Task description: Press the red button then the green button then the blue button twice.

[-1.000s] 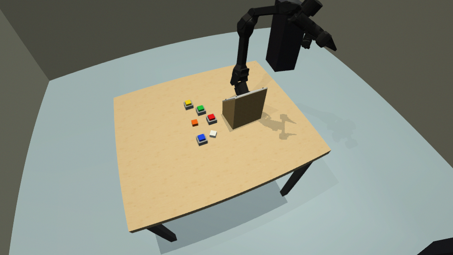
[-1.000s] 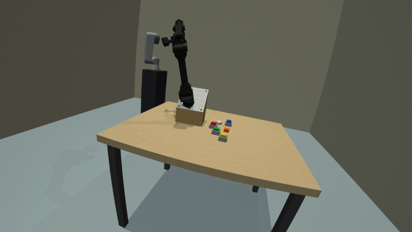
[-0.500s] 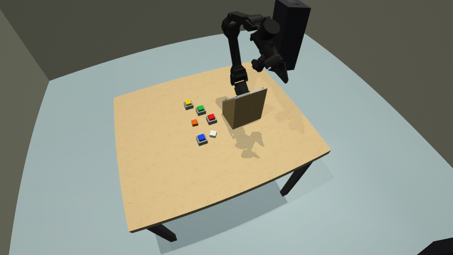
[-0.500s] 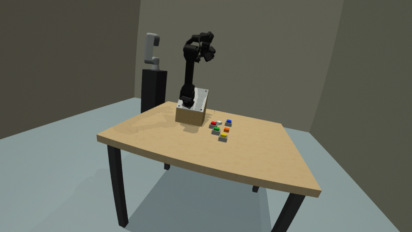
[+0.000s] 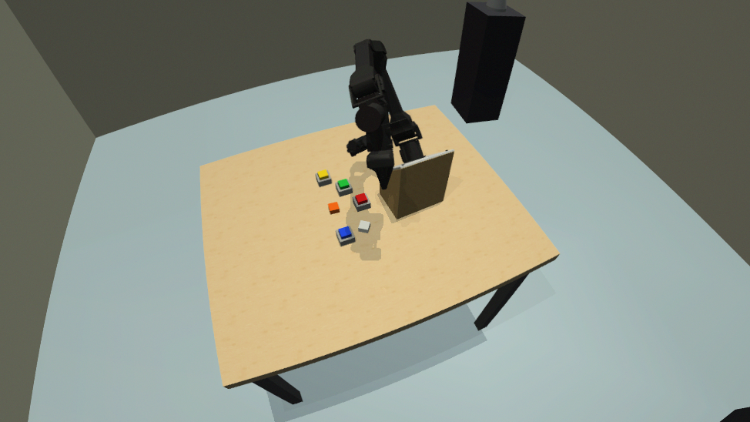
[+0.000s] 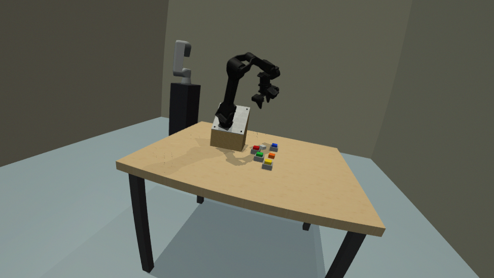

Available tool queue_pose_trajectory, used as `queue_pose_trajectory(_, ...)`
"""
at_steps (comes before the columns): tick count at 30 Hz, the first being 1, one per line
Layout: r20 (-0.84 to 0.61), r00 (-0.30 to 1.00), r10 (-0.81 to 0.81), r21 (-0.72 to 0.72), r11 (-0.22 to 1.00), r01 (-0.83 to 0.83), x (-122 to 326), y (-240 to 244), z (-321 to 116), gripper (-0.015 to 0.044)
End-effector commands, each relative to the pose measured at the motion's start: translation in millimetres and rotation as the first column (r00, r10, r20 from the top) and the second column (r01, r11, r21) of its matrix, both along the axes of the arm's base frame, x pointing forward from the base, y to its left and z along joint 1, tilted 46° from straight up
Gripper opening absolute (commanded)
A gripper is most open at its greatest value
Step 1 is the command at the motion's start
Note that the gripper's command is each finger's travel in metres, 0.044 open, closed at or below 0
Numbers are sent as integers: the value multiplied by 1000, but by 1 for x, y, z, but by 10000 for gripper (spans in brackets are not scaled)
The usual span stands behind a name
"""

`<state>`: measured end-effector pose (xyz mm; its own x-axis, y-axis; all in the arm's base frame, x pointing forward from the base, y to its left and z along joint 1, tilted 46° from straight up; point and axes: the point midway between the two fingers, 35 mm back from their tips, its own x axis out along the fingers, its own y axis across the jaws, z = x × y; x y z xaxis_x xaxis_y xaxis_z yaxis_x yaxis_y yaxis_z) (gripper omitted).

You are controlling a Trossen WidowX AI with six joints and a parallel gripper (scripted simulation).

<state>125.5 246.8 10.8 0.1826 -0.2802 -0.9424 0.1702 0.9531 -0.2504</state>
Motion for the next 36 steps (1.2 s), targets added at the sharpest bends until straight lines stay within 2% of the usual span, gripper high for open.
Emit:
queue_pose_trajectory(1, -5, 995, 101, -195, 976, -100, 34, -68, 2, 400)
queue_pose_trajectory(8, -183, 960, 211, -481, 833, -275, 56, -177, 12, 400)
queue_pose_trajectory(16, -189, 959, 212, -486, 828, -279, 56, -180, 12, 400)
queue_pose_trajectory(22, -189, 959, 212, -487, 827, -279, 68, -221, -29, 242)
queue_pose_trajectory(30, -188, 959, 212, -488, 827, -279, 68, -222, -31, 32)
queue_pose_trajectory(36, -188, 959, 212, -488, 827, -279, 68, -222, -31, 20)
